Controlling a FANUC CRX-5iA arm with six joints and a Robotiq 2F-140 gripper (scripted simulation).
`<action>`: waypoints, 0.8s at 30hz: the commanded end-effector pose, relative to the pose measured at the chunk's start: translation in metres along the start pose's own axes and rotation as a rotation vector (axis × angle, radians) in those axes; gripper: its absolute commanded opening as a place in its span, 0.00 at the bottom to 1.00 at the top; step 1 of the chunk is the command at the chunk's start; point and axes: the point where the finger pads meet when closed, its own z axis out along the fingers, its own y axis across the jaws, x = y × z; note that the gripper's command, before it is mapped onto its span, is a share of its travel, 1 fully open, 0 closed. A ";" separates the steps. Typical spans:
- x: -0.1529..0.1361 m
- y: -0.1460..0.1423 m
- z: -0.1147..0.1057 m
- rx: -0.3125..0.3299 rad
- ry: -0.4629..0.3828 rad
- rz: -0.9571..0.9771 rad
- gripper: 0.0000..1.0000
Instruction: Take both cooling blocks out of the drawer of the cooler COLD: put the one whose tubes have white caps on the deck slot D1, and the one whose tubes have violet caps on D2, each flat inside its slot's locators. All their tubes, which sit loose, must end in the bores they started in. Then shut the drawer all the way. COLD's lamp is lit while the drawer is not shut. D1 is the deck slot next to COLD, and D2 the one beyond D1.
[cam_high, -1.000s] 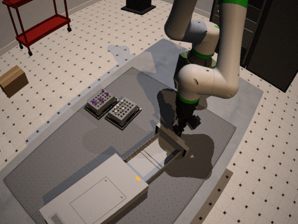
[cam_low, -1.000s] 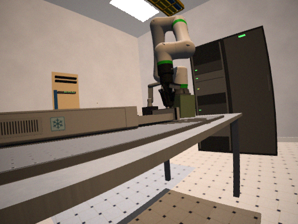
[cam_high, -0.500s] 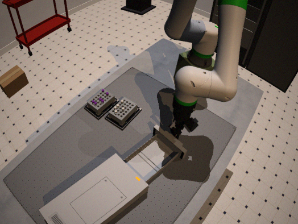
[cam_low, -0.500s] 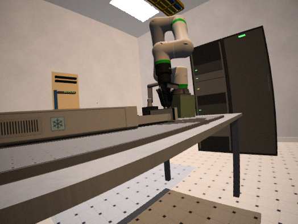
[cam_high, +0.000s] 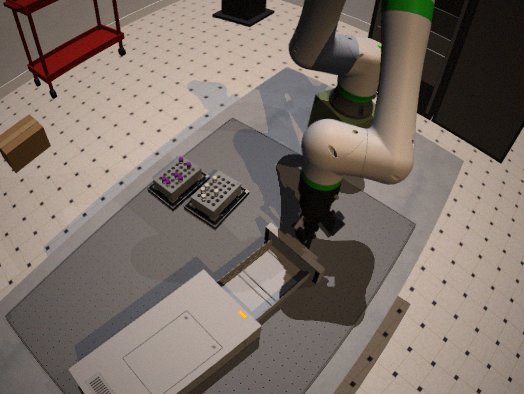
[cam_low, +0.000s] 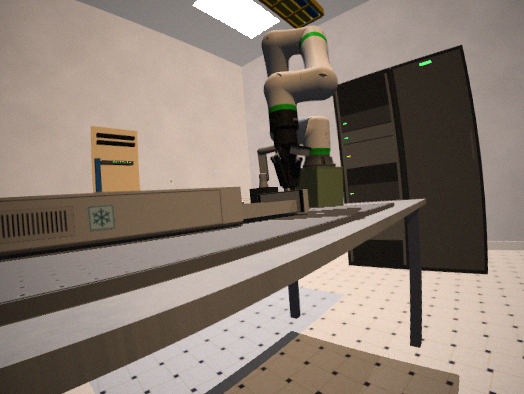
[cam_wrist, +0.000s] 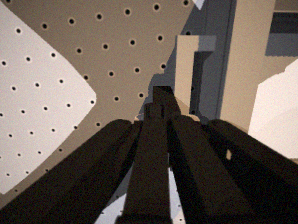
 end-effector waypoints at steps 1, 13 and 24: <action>0.000 0.004 -0.001 -0.002 0.001 0.000 0.10; 0.000 0.020 -0.001 -0.002 0.001 0.000 0.10; 0.000 0.030 -0.001 -0.002 0.001 0.000 0.10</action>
